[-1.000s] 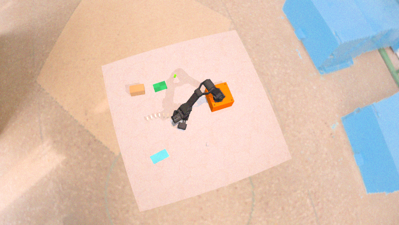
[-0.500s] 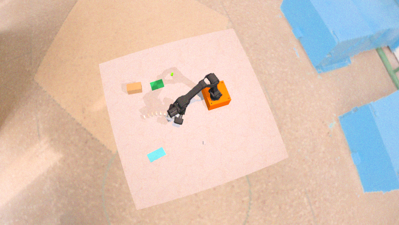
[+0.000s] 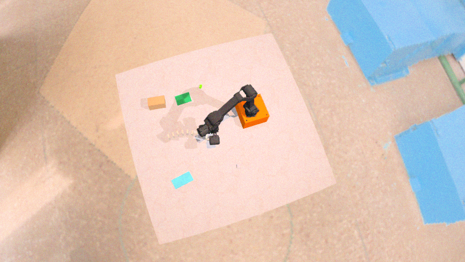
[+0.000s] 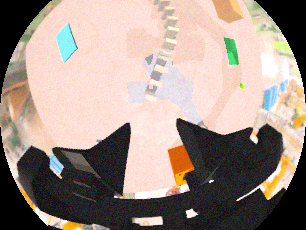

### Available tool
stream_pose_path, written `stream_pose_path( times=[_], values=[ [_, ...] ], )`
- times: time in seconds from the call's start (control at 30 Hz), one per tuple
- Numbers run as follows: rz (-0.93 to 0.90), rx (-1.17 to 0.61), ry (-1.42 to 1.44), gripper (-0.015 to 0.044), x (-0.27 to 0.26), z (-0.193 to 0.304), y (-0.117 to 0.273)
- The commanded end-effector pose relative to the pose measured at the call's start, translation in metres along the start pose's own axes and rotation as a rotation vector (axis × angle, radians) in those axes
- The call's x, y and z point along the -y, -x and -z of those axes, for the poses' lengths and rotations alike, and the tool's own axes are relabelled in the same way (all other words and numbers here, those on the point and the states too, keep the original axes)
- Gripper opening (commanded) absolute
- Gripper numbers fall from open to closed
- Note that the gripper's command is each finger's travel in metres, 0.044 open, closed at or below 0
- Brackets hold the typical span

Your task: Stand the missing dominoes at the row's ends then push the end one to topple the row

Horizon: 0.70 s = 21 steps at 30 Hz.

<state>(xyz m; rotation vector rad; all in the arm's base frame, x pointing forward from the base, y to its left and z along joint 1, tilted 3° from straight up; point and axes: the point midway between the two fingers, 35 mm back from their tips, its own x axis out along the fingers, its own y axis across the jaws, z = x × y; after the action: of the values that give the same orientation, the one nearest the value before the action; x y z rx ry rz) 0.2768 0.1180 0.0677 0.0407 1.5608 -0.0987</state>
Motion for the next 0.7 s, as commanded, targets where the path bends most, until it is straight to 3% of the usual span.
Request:
stream_pose_path(
  times=[0.0,0.2,0.67],
  values=[
    [0.001,-0.003,0.634,0.0151,-0.005,0.015,-0.026],
    [0.002,-0.004,1.188,0.0,-0.008,0.029,-0.047],
    [0.002,-0.004,1.211,0.0,-0.008,0.03,-0.048]
  ],
)
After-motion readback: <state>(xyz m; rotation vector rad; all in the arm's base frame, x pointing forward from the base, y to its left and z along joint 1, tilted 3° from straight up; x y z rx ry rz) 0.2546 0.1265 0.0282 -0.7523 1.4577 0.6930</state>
